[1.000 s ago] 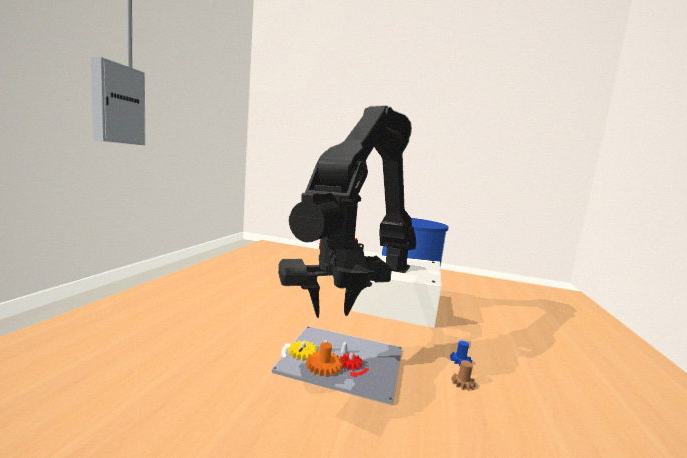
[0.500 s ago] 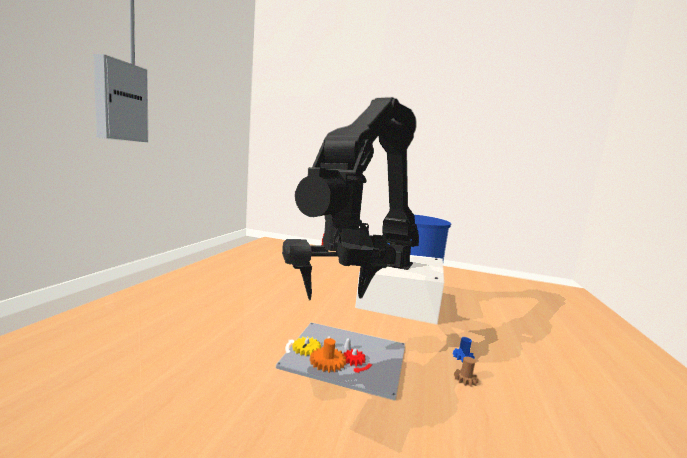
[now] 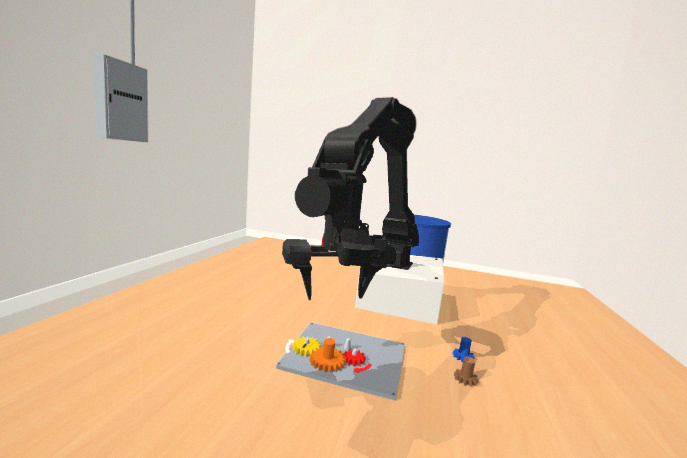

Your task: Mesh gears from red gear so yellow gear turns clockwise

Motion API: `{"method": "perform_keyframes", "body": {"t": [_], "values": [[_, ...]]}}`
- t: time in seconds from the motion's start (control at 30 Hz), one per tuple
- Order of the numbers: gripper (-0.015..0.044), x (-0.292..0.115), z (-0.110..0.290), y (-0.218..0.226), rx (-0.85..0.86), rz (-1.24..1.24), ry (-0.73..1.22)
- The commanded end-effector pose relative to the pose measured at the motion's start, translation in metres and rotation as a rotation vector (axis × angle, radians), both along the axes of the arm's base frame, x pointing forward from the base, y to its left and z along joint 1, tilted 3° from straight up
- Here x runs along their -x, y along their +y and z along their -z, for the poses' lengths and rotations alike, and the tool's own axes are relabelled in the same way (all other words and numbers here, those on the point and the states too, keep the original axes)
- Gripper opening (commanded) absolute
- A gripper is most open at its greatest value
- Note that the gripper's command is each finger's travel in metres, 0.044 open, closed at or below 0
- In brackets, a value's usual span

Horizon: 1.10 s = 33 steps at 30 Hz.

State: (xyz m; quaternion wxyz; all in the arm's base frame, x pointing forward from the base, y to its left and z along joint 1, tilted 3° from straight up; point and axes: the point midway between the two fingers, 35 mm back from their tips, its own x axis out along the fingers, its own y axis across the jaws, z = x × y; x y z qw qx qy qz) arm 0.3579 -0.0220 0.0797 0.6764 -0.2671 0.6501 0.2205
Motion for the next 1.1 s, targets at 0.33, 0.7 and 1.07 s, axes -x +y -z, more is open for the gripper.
{"method": "perform_keyframes", "body": {"t": [0.33,0.7,1.07], "values": [[0.044,0.0,-0.001,0.0,0.0,0.005,-0.001],[0.044,0.002,-0.002,0.025,-0.004,0.004,0.0],[0.044,0.07,-0.011,0.194,-0.023,0.0,0.011]]}}
